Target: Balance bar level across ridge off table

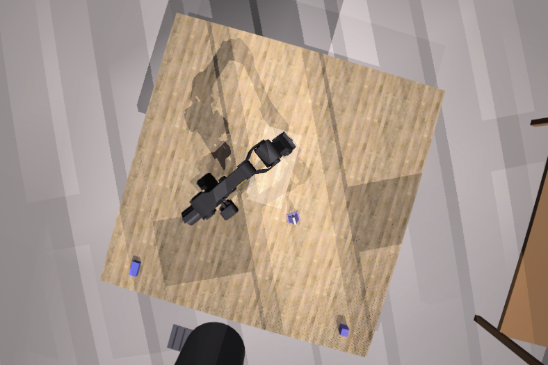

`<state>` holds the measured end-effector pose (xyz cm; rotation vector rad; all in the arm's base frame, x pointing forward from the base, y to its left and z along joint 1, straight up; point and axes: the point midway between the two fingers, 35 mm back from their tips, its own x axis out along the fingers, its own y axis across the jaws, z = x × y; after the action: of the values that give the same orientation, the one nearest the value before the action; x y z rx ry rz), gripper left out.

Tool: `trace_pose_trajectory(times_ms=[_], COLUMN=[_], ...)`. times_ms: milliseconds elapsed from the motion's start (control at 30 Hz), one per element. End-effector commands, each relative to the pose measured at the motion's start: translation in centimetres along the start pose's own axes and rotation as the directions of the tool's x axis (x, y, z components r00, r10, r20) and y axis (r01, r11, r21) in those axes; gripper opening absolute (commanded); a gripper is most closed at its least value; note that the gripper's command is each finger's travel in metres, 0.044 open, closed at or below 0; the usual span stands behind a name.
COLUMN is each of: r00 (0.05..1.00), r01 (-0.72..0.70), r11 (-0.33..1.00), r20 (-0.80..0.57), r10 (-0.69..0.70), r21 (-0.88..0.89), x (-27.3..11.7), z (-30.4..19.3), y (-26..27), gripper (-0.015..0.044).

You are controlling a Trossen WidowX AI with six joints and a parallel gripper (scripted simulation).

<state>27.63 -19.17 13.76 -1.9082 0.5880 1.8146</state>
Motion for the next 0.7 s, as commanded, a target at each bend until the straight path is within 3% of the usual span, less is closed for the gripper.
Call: trace_pose_trajectory(times_ms=[0,200,667], r00=[1.000,1.000,1.000], r01=[0.004,0.004,0.004], r11=[1.000,1.000,1.000], r20=[0.008,0.009,0.009], r10=[-0.004,-0.004,-0.004], r21=[-0.004,-0.004,-0.004], x=[2.5,6.0,7.6], z=[0.1,0.5,0.6], y=[0.0,0.1,0.2], gripper=[0.0315,0.0315,0.0315])
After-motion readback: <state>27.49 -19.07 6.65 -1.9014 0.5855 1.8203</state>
